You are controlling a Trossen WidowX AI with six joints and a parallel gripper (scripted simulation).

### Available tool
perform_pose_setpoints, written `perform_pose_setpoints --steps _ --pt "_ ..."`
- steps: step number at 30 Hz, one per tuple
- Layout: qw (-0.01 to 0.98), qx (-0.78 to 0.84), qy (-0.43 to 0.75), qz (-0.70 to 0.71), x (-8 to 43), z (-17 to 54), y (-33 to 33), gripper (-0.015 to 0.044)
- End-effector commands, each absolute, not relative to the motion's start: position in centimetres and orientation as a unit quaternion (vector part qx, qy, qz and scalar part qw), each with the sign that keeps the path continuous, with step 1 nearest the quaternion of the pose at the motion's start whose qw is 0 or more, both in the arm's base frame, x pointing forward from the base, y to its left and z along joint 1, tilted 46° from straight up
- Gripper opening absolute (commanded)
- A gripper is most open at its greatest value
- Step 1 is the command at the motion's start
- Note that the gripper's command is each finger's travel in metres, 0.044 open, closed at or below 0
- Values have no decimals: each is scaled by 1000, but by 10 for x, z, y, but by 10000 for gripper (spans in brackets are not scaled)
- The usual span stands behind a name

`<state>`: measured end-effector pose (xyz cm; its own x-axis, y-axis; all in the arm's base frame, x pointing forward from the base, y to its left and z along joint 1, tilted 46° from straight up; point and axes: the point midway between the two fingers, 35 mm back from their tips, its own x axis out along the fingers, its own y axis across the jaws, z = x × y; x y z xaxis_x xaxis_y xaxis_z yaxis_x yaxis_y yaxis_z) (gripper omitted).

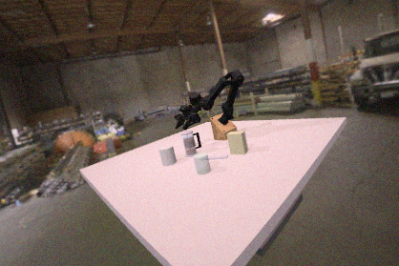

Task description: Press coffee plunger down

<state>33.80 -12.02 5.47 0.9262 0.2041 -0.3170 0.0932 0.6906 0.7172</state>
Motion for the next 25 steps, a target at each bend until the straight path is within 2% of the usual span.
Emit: perform_pose_setpoints --steps 1,8,15,25 --pt "901 389 190 28 338 54 -121 435" --pt "900 388 194 28 332 65 -133 440" --pt "898 392 197 31 300 114 -165 440" --pt "898 393 197 31 298 113 -165 440"
